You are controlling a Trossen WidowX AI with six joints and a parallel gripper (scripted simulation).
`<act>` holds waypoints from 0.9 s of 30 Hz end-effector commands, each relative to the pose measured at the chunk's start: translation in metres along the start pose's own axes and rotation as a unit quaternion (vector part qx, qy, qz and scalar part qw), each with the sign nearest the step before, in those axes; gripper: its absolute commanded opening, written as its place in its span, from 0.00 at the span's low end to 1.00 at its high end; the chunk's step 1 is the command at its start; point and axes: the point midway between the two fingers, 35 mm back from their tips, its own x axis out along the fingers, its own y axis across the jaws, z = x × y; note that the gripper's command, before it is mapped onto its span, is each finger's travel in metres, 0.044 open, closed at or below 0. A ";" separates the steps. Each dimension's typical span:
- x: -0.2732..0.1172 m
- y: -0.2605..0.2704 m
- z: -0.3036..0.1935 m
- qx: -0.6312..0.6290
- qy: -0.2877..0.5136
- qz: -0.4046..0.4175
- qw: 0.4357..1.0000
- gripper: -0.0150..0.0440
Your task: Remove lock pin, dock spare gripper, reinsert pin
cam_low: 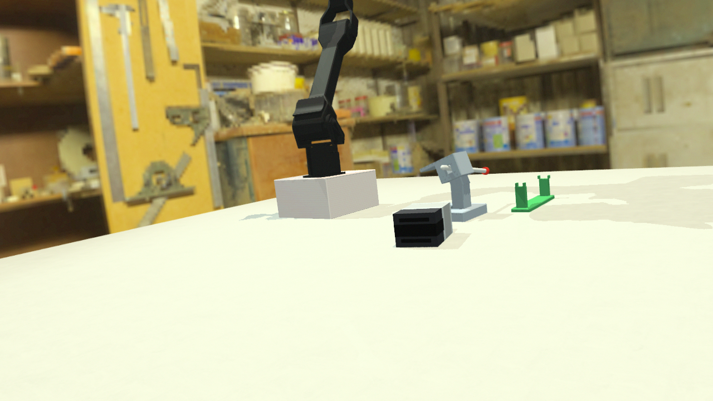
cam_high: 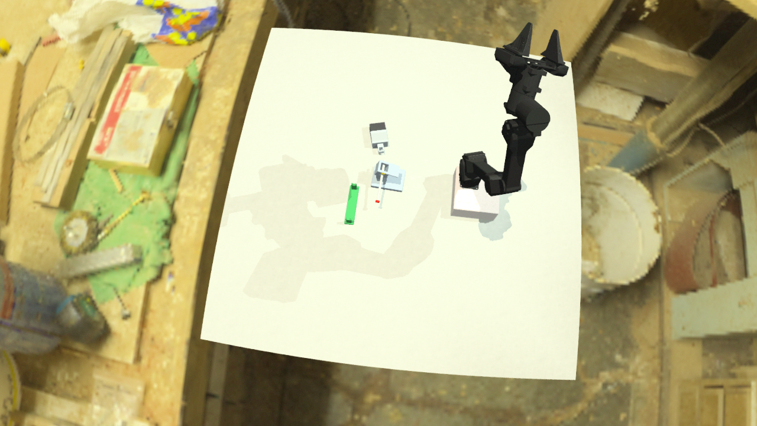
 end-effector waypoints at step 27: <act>-0.097 -0.102 0.378 0.256 -0.607 -0.005 0.753 0.76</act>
